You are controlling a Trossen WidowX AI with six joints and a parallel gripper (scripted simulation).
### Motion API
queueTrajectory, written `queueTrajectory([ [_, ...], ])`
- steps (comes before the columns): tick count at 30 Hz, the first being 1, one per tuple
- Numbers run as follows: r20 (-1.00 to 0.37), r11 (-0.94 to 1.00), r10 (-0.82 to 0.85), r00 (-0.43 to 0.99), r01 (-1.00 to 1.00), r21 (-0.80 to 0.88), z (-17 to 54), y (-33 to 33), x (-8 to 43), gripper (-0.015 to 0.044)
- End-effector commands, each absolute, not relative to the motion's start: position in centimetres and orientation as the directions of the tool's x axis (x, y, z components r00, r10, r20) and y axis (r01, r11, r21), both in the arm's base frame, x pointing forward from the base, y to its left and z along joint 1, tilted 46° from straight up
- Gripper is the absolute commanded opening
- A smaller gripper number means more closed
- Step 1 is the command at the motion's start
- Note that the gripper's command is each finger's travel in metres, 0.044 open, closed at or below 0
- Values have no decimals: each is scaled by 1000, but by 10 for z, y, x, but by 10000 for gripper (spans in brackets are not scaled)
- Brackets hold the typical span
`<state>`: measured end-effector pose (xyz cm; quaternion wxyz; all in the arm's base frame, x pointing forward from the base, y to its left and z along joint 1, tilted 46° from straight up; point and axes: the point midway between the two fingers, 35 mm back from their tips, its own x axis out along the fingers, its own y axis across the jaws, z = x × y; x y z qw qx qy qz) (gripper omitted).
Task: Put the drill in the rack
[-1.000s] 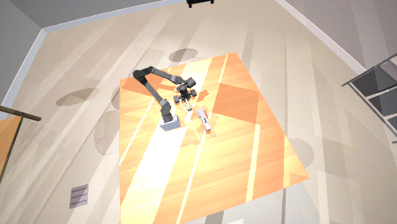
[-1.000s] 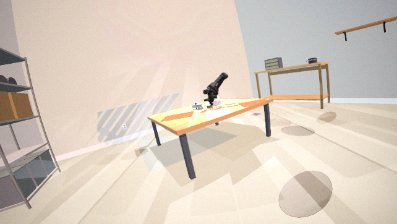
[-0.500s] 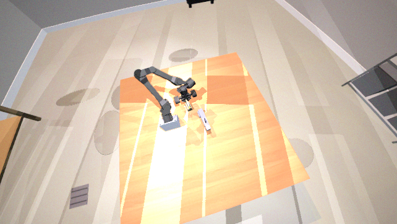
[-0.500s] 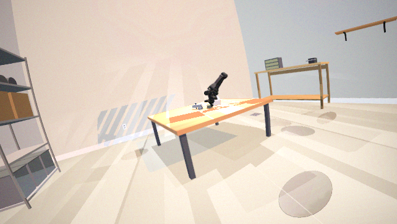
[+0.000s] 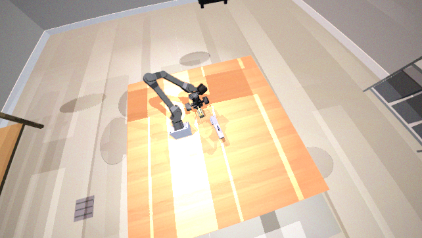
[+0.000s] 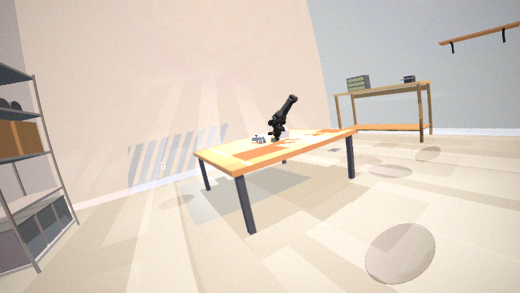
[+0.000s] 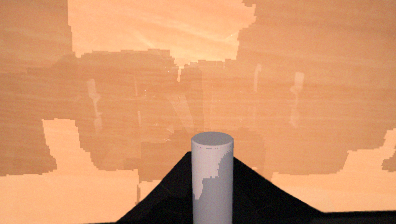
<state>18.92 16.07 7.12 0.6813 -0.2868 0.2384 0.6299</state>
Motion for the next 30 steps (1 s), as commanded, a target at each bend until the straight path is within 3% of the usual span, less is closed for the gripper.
queueTrajectory([
  [1, -686, 41, 722, 93, -995, -92, 71, 161, 189, 79],
  [15, -686, 41, 722, 93, -995, -92, 71, 161, 189, 440],
  [30, -695, 43, 713, 90, -995, -85, 107, 120, 184, 440],
])
